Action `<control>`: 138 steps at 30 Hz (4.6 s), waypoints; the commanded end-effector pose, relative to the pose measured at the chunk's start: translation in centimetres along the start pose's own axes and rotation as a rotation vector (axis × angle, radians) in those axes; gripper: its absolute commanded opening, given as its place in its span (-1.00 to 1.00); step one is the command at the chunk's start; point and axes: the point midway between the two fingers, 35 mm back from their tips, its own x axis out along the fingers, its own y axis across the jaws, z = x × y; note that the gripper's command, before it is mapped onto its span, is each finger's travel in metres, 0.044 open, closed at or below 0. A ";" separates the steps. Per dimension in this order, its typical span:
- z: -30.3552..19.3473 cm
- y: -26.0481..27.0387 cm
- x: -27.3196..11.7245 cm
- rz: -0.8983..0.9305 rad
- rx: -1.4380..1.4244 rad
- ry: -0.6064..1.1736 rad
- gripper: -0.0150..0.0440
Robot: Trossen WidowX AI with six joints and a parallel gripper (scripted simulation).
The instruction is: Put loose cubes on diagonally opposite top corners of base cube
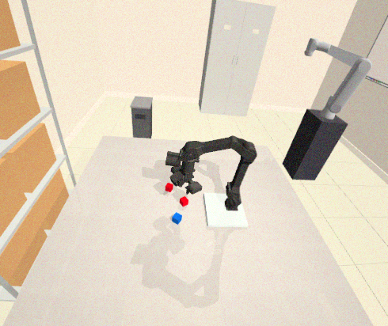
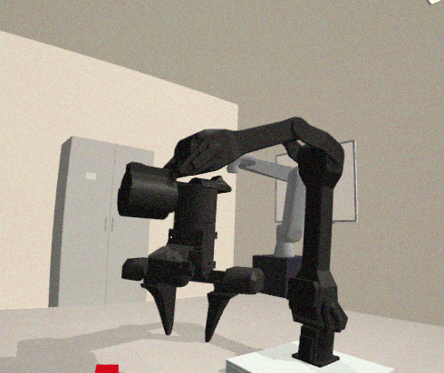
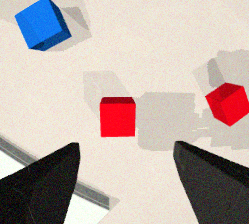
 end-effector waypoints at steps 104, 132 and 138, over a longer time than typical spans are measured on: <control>-0.4 0.2 -2.7 0.012 -0.004 0.021 -0.14; 3.4 2.1 -1.1 0.006 0.735 0.021 -0.14; 4.2 2.6 -0.7 0.005 0.909 0.021 -0.14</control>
